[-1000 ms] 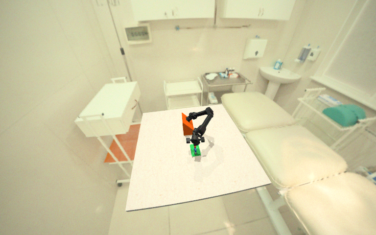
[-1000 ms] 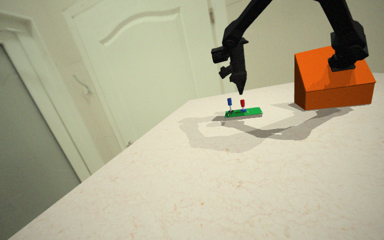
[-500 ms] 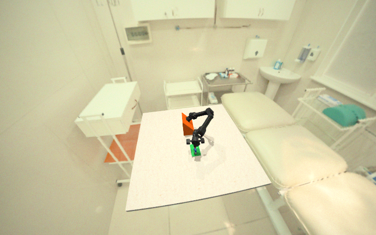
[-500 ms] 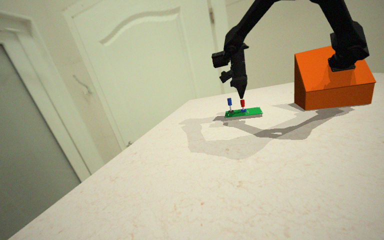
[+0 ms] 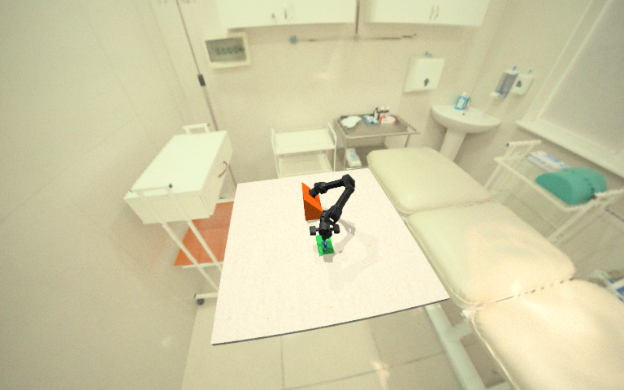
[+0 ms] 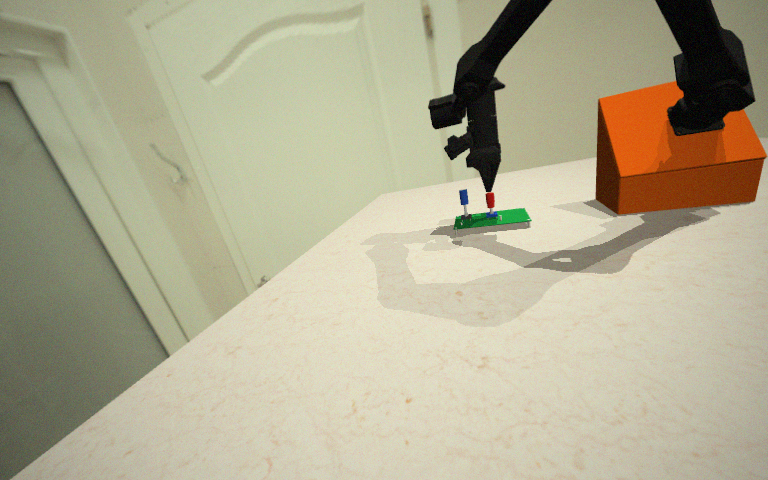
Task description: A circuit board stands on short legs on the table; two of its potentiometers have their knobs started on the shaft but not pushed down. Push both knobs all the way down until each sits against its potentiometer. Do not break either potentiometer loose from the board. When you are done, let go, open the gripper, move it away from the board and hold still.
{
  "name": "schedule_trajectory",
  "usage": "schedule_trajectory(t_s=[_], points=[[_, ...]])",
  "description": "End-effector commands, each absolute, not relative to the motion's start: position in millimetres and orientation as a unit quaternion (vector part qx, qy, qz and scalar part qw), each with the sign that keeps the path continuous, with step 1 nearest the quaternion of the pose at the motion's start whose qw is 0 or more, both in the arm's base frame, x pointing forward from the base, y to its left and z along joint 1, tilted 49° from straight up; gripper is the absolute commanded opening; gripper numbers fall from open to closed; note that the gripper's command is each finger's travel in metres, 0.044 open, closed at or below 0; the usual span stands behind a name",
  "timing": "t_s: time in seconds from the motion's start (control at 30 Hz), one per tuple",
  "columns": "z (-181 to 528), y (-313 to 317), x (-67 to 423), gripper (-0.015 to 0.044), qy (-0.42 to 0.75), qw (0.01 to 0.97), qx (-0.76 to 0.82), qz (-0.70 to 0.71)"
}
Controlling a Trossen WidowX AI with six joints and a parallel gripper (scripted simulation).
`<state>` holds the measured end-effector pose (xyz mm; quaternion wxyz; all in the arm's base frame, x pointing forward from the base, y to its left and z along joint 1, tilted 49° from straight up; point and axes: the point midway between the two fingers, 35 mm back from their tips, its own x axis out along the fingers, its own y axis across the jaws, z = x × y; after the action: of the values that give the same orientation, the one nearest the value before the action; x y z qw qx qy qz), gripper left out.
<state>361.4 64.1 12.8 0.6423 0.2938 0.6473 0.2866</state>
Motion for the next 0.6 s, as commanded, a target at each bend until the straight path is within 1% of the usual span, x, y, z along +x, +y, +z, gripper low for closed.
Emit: schedule_trajectory(t_s=[0.0, 0.57], points=[[11.3, 65.5, 360.2, 0.0, 0.649, 0.64, 0.297, 0.286], [8.6, 68.5, 360.2, 0.0, 0.649, 0.64, 0.297, 0.286]])
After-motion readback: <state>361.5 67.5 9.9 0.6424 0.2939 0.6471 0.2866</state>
